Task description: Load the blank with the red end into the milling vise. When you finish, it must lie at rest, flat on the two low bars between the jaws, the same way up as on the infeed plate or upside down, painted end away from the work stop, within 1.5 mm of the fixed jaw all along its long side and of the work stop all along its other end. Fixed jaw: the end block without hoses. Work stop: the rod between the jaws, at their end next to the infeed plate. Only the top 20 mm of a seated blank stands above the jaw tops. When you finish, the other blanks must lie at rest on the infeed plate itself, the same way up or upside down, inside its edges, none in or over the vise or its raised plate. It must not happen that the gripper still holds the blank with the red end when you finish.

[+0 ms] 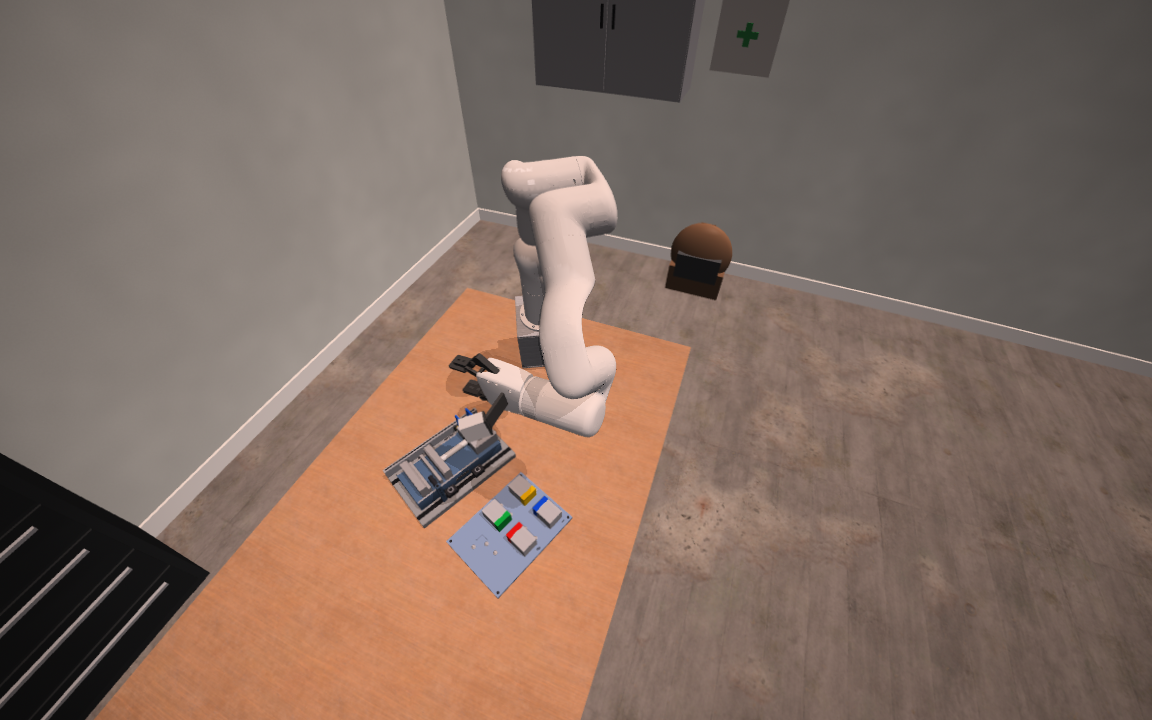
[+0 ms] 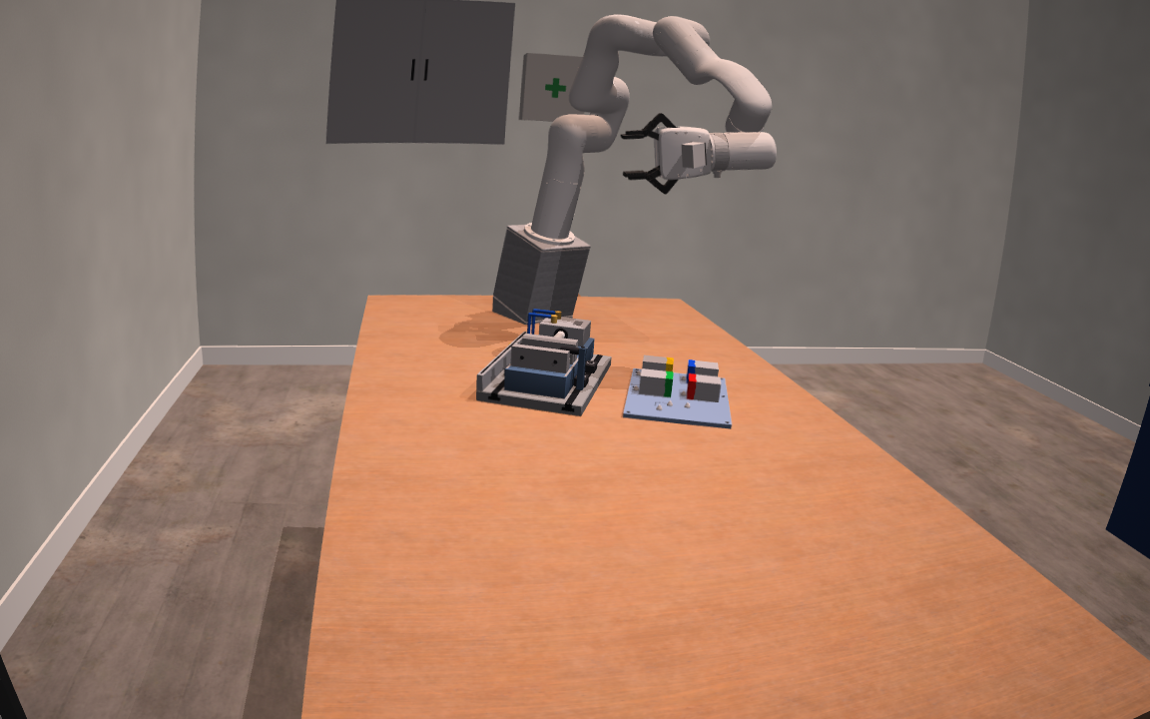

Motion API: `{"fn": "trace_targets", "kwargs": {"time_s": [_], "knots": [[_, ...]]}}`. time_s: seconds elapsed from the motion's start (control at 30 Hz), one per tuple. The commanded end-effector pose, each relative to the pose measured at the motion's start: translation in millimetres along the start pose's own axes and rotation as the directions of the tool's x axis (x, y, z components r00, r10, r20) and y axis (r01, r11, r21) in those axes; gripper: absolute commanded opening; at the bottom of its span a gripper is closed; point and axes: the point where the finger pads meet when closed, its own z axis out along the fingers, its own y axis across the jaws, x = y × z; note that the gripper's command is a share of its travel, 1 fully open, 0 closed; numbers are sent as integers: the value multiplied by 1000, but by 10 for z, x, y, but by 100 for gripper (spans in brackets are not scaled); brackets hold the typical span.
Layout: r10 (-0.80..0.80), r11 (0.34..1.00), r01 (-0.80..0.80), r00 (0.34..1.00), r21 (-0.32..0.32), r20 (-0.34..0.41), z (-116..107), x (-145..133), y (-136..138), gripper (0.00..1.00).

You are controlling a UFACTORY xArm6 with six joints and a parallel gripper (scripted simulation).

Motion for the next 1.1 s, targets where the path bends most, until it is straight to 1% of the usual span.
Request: {"fn": "trace_targets", "kwargs": {"time_s": [0.0,0.37,0.7,0.97,1.07], "knots": [[3,1000,-3,1000,2,0,-5,4,11,100],[3,1000,-3,1000,2,0,-5,4,11,100],[-114,981,132,985,141,-131,-214,147,-259,100],[-117,980,137,984,144,-136,-227,149,-266,100],[-148,967,180,973,181,-178,-290,192,-347,100]]}}
